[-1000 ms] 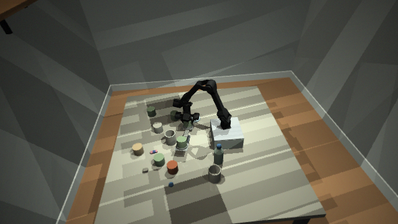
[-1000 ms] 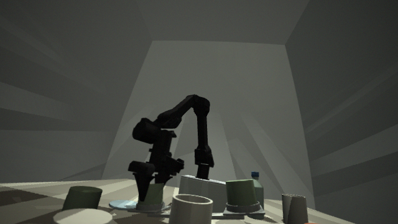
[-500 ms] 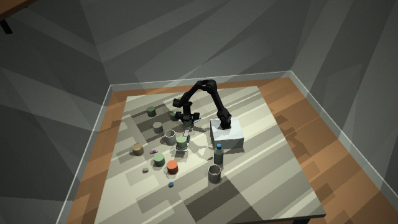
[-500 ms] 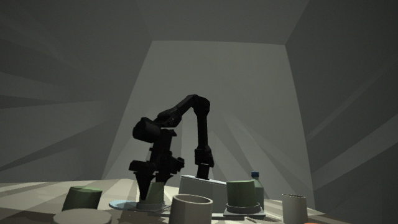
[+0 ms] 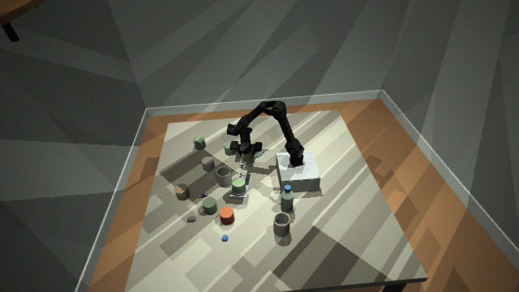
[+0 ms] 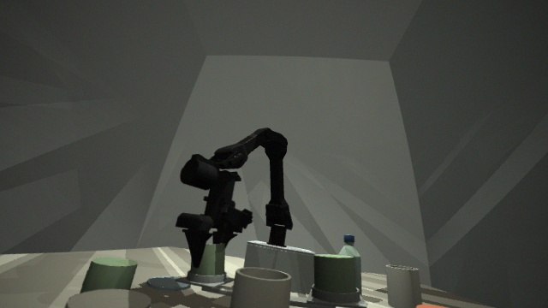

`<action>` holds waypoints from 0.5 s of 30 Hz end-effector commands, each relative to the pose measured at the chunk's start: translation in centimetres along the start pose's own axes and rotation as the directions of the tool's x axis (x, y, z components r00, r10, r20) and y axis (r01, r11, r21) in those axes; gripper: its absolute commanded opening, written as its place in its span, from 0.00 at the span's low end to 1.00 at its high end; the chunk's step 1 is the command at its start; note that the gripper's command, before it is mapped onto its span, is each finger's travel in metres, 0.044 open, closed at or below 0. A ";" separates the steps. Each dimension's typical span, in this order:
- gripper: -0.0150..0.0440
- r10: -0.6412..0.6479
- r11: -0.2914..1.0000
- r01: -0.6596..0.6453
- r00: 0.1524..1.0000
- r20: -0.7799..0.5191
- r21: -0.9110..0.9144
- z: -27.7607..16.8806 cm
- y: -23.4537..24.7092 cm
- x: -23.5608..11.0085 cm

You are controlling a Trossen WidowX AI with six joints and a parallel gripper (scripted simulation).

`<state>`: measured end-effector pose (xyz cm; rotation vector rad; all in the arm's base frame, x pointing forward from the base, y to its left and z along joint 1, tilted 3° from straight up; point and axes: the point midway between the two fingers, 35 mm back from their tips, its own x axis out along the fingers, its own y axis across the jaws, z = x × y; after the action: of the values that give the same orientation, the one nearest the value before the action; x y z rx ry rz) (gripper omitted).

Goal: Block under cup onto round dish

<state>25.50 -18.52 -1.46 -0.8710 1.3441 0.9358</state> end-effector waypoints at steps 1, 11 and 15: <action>0.25 -0.022 1.000 0.022 1.000 -0.001 -0.001 -0.1 -0.6 -1.1; 0.25 -0.022 1.000 0.022 1.000 -0.001 -0.001 -0.1 -0.7 -2.3; 0.25 -0.022 1.000 0.022 1.000 -0.001 -0.001 -0.1 -0.7 -2.8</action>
<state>25.66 -18.55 0.32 -0.8645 1.3392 0.9392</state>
